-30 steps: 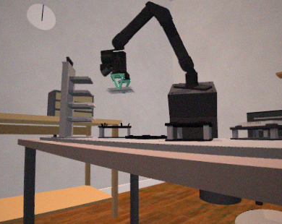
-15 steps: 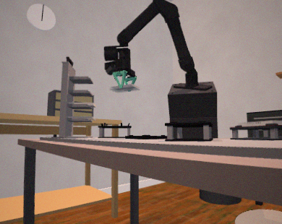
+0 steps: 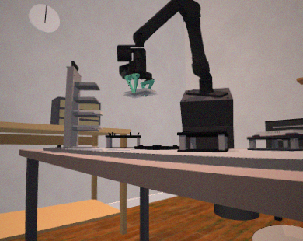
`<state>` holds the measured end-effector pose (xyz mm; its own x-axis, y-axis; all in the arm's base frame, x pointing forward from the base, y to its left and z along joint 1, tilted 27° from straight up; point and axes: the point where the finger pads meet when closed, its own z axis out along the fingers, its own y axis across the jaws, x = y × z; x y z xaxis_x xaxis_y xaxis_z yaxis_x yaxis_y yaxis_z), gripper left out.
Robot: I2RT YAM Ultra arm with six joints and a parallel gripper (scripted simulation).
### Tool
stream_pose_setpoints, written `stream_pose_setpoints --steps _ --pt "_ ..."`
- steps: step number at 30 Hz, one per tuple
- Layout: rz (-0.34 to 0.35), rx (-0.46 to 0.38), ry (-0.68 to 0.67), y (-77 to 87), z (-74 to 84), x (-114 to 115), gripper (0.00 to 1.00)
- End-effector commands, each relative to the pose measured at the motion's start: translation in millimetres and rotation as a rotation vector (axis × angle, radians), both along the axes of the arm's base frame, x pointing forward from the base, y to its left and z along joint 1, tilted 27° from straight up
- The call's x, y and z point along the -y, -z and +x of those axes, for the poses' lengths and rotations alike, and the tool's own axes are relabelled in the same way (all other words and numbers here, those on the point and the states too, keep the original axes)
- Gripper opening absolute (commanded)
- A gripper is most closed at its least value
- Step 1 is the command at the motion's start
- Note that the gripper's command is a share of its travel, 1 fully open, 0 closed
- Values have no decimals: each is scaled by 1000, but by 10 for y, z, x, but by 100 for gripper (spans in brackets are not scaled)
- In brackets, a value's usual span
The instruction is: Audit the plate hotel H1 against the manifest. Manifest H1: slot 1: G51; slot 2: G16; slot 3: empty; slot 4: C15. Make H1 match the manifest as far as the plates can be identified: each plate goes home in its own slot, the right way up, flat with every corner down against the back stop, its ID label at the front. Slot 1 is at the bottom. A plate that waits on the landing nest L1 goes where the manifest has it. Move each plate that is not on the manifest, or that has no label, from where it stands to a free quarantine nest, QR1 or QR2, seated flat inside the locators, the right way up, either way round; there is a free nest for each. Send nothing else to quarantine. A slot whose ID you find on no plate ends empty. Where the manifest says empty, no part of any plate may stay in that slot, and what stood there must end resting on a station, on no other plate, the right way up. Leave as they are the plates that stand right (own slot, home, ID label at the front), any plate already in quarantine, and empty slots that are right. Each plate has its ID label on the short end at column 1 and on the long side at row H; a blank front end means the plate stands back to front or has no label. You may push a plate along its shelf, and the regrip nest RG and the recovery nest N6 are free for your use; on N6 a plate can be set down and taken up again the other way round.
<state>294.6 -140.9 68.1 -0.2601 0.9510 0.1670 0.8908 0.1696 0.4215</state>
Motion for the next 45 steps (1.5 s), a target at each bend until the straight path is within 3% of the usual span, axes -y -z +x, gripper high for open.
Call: stream_pose_setpoints --steps 1,20,31,45 --pt "9 0 95 -106 17 -19 86" --pt "141 -84 397 -202 -86 -569 86" --pt "142 -84 397 -247 -156 -859 86" --pt "143 -84 397 49 5 -949 86"
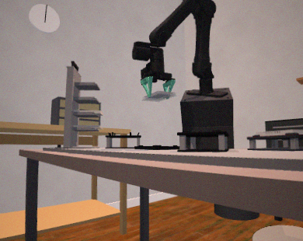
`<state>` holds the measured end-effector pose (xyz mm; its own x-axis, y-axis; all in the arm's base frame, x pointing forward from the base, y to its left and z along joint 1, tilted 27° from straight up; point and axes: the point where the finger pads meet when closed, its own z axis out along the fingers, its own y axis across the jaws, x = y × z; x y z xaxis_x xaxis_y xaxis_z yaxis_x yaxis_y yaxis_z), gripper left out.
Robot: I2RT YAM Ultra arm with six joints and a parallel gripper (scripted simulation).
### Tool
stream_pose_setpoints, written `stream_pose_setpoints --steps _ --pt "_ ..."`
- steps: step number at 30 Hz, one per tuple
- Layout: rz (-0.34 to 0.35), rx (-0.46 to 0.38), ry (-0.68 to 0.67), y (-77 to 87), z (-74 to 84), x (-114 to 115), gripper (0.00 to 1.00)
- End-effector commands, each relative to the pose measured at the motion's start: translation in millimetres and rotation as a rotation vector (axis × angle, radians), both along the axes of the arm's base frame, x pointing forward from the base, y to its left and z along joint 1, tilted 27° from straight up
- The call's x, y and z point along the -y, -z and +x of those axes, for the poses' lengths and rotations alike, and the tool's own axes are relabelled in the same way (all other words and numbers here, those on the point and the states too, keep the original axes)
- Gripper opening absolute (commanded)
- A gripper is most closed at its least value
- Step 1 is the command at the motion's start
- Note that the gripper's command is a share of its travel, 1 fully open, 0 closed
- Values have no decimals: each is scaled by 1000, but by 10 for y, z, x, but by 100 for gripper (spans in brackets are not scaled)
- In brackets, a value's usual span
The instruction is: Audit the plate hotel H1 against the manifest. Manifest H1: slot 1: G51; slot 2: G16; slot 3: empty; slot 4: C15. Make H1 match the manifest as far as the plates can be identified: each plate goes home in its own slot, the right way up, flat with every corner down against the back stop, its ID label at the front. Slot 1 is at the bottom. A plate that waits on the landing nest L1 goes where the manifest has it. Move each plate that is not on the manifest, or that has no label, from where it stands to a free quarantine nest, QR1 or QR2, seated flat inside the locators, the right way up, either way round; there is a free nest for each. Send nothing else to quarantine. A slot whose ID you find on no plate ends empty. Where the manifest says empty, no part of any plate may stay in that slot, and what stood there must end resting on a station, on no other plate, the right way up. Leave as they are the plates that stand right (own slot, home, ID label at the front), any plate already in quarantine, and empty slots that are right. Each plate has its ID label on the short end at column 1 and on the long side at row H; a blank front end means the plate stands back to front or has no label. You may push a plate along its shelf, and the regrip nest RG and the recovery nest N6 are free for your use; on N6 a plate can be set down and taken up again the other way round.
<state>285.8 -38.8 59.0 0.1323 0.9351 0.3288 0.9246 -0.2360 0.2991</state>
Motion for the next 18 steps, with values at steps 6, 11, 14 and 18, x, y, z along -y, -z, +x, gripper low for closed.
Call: stream_pose_setpoints --steps 6,11,14,18 --pt "-26 37 22 73 151 39 86" --pt "-26 37 22 187 212 8 86" --pt "-26 37 22 256 248 -11 86" --pt "-26 37 22 303 272 -23 86"
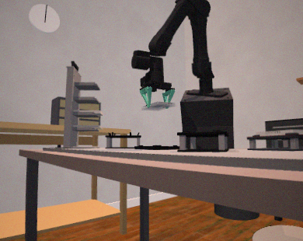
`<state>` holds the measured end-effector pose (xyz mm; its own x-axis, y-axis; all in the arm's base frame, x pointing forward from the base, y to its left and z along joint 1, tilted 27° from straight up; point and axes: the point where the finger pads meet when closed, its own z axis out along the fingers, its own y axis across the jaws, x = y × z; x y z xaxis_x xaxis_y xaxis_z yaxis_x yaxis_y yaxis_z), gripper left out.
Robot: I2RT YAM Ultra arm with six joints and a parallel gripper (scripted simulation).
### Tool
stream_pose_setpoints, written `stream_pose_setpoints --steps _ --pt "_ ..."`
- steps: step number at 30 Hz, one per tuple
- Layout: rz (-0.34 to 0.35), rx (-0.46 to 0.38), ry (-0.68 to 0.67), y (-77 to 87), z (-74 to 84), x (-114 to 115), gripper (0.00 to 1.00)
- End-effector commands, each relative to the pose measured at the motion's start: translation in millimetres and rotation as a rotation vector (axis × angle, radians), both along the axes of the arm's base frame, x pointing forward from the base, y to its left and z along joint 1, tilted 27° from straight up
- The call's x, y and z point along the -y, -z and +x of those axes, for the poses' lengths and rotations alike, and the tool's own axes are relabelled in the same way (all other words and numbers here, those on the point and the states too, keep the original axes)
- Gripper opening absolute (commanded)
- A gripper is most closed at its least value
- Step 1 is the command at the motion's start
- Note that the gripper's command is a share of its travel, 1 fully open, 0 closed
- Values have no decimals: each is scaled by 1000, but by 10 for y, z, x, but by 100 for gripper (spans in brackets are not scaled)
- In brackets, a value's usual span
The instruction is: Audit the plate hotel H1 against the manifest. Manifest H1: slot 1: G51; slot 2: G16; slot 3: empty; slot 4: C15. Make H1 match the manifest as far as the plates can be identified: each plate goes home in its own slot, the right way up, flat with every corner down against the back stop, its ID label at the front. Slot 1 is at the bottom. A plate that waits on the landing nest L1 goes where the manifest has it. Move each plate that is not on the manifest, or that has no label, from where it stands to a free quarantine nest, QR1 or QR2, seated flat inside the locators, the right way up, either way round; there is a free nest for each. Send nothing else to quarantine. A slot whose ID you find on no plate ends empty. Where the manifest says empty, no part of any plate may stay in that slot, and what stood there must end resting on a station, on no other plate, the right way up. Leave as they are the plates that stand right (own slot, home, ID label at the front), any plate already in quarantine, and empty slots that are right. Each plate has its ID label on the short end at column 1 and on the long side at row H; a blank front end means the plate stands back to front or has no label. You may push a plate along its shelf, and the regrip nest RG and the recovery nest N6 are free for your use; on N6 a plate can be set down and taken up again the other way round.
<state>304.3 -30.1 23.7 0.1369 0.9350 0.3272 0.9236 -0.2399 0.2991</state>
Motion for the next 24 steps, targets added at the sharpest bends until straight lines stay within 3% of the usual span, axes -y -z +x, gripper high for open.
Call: stream_pose_setpoints --steps 1,24 --pt "-24 37 17 -27 99 57 86" --pt "-24 37 17 468 324 -81 86"
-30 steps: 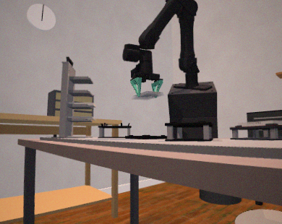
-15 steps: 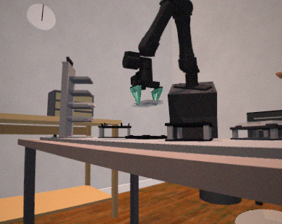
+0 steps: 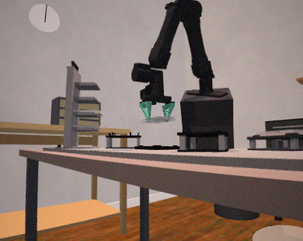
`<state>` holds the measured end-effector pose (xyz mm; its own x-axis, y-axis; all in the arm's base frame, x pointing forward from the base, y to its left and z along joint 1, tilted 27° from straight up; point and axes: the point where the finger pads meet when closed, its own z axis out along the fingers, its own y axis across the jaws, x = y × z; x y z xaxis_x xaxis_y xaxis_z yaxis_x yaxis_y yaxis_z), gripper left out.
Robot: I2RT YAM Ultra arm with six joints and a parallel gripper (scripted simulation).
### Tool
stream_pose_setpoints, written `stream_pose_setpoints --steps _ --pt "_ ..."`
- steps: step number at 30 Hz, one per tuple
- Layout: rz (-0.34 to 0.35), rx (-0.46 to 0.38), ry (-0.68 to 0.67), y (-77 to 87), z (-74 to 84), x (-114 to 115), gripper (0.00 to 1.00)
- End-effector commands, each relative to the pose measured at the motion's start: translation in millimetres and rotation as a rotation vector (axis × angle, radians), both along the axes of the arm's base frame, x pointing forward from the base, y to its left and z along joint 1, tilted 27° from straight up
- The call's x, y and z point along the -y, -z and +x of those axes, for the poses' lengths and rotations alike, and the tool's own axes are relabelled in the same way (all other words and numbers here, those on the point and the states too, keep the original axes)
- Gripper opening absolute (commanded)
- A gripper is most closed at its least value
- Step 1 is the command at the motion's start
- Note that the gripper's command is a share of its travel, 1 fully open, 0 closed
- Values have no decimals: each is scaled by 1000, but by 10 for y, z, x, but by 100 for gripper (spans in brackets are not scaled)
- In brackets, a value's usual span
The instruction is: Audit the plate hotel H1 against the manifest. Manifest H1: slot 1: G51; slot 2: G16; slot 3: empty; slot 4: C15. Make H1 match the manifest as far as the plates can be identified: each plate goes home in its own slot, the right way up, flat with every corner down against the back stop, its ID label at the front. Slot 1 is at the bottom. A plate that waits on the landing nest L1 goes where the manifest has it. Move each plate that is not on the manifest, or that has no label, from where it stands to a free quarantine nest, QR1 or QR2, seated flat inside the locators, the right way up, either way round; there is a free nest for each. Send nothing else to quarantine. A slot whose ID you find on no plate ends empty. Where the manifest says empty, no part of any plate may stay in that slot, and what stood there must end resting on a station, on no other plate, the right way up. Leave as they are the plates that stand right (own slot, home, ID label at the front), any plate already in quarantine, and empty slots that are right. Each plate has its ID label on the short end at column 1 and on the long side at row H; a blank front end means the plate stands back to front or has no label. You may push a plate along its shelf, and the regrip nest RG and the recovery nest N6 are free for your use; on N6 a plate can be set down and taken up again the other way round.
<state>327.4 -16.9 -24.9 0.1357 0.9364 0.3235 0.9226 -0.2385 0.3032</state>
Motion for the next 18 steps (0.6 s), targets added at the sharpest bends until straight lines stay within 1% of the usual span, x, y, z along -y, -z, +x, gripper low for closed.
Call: stream_pose_setpoints --steps 1,8,18 --pt "-19 34 17 6 104 45 86" --pt "-19 34 18 170 180 0 86" --pt "-19 34 18 184 177 -7 86"
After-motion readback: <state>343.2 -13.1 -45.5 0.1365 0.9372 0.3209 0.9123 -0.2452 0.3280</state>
